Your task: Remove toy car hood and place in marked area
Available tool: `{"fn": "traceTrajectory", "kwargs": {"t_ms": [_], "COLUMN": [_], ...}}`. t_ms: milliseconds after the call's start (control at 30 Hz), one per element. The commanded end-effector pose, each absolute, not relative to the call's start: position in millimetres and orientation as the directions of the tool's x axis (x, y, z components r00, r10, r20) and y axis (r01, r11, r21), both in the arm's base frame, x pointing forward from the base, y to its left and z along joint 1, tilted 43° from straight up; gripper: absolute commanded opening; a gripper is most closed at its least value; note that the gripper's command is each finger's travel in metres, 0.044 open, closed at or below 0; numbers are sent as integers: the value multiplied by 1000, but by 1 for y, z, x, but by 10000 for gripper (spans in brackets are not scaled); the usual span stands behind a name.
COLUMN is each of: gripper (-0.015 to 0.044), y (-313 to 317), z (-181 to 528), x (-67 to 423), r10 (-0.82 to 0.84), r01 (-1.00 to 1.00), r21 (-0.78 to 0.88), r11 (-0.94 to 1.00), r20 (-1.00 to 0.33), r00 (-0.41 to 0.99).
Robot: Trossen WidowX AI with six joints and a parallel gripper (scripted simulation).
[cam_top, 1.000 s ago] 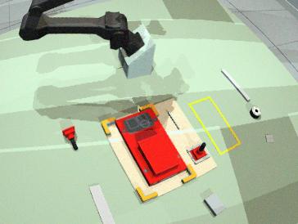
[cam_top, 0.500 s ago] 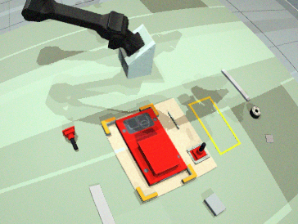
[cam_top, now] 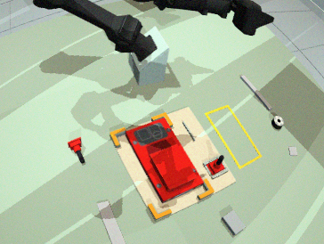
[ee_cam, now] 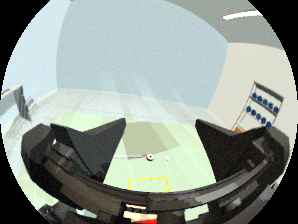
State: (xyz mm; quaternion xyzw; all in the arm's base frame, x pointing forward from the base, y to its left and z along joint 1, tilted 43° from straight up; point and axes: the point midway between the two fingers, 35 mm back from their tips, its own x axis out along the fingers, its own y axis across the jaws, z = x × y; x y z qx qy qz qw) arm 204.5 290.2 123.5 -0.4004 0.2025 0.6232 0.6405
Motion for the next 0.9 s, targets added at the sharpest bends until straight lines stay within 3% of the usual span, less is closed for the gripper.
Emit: {"fn": "traceTrajectory", "kwargs": {"t_ms": [0, 233, 467, 733, 867], "gripper": [440, 440, 440, 440, 440], "y": [260, 196, 122, 31, 5], "z": [104, 77, 63, 64, 68], "x": [241, 287, 317, 336, 340], "r10": [474, 146, -214, -590, -681], "r01": [-973, -842, -565, -200, -107], "r21": [-185, -169, -309, -592, -680], "r11": [138, 512, 765, 780, 725], "r20": [-850, -949, -950, -804, -731], "r00": [229, 280, 229, 80, 28]}}
